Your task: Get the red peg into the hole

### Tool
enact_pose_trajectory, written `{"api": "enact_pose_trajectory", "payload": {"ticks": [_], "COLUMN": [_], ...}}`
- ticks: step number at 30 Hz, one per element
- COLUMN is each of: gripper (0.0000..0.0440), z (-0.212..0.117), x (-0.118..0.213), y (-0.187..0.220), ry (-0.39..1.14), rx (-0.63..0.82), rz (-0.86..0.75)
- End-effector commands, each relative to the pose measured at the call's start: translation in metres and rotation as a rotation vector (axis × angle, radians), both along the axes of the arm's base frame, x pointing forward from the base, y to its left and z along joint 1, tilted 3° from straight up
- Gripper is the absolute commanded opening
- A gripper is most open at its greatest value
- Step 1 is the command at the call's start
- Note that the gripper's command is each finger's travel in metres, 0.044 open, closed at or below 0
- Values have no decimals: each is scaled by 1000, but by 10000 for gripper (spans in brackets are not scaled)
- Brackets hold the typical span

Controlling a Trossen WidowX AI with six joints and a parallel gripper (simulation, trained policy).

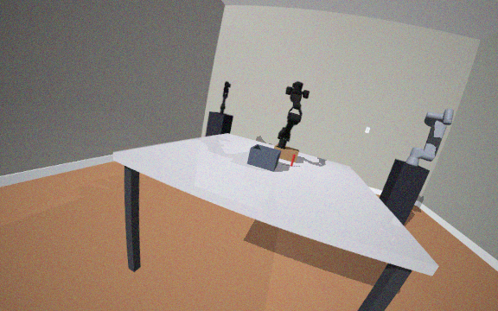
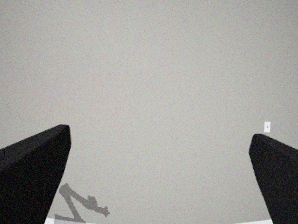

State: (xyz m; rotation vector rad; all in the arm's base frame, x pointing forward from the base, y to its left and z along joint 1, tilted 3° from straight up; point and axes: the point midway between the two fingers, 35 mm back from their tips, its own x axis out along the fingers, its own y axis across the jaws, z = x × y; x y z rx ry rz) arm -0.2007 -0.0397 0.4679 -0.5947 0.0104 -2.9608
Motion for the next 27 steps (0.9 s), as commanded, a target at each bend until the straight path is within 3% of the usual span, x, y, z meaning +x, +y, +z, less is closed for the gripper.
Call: {"api": "enact_pose_trajectory", "payload": {"ticks": [1,3,15,27], "gripper": [422,440,440,440], "z": [0,-4,-55,-113], "x": [1,1,9,50], "y": [-2,-10,-79,-143], "ry": [-3,-21,-276,-555], "rx": [-6,-17,-31,39], "rz": [14,56,375,660]}}
